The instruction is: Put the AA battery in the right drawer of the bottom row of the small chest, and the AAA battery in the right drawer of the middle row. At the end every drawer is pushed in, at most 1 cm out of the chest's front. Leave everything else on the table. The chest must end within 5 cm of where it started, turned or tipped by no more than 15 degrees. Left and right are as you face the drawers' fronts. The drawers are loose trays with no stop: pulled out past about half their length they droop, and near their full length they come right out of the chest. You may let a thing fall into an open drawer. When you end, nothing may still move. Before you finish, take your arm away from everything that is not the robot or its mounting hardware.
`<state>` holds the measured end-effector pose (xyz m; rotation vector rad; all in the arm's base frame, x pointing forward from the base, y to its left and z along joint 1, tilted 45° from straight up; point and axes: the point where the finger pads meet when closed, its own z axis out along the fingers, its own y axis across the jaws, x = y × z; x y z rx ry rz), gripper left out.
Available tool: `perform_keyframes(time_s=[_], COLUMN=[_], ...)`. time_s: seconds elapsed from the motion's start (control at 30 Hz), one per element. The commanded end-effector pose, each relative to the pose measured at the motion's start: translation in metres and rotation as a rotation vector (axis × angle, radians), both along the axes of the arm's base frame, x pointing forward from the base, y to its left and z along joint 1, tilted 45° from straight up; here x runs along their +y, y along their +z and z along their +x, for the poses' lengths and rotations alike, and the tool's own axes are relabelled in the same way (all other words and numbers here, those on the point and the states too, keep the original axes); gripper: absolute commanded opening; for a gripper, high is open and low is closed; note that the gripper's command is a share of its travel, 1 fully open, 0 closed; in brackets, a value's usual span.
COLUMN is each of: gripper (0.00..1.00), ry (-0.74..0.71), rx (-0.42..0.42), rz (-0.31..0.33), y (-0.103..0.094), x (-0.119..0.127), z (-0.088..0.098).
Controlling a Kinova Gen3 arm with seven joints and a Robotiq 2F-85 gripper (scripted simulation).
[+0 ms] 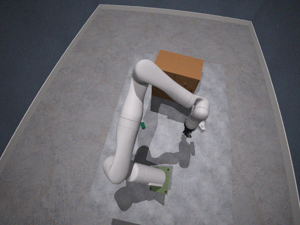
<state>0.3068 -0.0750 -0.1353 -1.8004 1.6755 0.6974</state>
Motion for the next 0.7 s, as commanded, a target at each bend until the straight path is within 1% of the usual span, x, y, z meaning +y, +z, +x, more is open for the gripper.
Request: perform_keyframes(time_s=[0.0,0.1,0.2,0.67], gripper=[0.05,0.05,0.05,0.05], ry=[-0.007,-0.007,-0.007,-0.01], rx=[-0.017,-0.017,-0.017,-0.014], rz=[-0.01,-0.01,-0.01,-0.01], y=[0.016,0.031,0.037,0.038], x=[-0.018,-0.033,-0.039,-0.04], z=[0.006,0.006,0.006,0.006])
